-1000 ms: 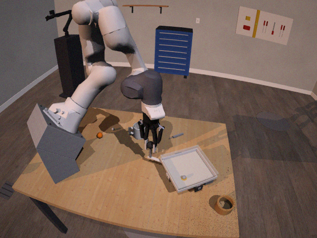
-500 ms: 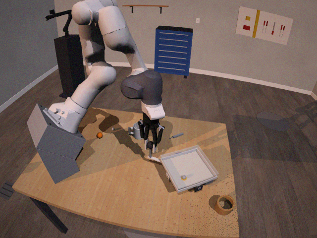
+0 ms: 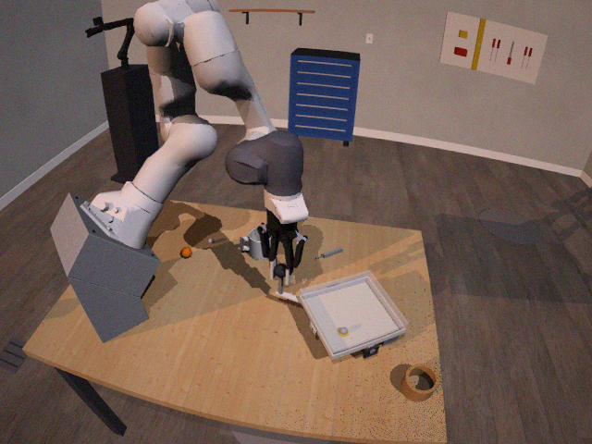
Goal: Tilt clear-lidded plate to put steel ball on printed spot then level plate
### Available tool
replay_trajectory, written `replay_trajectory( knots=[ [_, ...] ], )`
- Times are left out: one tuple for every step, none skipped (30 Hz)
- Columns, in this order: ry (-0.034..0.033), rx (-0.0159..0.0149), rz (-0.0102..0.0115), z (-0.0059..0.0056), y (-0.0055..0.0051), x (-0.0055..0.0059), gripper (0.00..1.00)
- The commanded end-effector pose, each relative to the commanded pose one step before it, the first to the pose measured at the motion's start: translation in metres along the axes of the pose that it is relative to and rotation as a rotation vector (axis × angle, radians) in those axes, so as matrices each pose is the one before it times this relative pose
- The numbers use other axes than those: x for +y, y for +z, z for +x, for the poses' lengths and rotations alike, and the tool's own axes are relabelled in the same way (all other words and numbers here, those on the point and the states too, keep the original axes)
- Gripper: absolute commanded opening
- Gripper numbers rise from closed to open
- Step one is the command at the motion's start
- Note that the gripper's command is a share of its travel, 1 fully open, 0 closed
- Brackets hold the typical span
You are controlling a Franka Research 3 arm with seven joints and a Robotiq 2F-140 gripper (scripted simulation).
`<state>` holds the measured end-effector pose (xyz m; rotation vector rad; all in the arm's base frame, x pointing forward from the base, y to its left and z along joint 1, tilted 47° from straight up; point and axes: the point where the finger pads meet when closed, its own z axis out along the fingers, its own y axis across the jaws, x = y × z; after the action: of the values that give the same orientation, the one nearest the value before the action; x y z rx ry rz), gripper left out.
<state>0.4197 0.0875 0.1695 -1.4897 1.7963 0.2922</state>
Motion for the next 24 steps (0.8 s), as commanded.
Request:
replay_trajectory(
  knots=[
    [0.00143,0.00198,-0.00024,0.00160,-0.00092,-0.00017,0.00],
    [0.00000,0.00000,0.00000,0.00000,0.00000,0.00000,0.00],
    [0.00000,0.00000,0.00000,0.00000,0.00000,0.00000,0.00],
    [0.00000,0.00000,0.00000,0.00000,0.00000,0.00000,0.00],
    [0.00000,0.00000,0.00000,0.00000,0.00000,0.00000,0.00],
    [0.00000,0.00000,0.00000,0.00000,0.00000,0.00000,0.00],
    [0.00000,0.00000,0.00000,0.00000,0.00000,0.00000,0.00],
    [0.00000,0.00000,0.00000,0.00000,0.00000,0.00000,0.00],
    [0.00000,0.00000,0.00000,0.00000,0.00000,0.00000,0.36],
    [0.00000,0.00000,0.00000,0.00000,0.00000,0.00000,0.36],
    [0.00000,0.00000,0.00000,0.00000,0.00000,0.00000,0.36],
    [0.00000,0.00000,0.00000,0.00000,0.00000,0.00000,0.36],
    [0.00000,0.00000,0.00000,0.00000,0.00000,0.00000,0.36],
    [0.00000,0.00000,0.00000,0.00000,0.00000,0.00000,0.36],
    [0.00000,0.00000,0.00000,0.00000,0.00000,0.00000,0.36],
    [0.00000,0.00000,0.00000,0.00000,0.00000,0.00000,0.36],
    [0.00000,0.00000,0.00000,0.00000,0.00000,0.00000,0.36],
    [0.00000,0.00000,0.00000,0.00000,0.00000,0.00000,0.36],
    [0.00000,0.00000,0.00000,0.00000,0.00000,0.00000,0.36],
    [0.00000,0.00000,0.00000,0.00000,0.00000,0.00000,0.36],
    [0.00000,0.00000,0.00000,0.00000,0.00000,0.00000,0.36],
    [0.00000,0.00000,0.00000,0.00000,0.00000,0.00000,0.36],
    [0.00000,0.00000,0.00000,0.00000,0.00000,0.00000,0.36],
    [0.00000,0.00000,0.00000,0.00000,0.00000,0.00000,0.36]
  ],
)
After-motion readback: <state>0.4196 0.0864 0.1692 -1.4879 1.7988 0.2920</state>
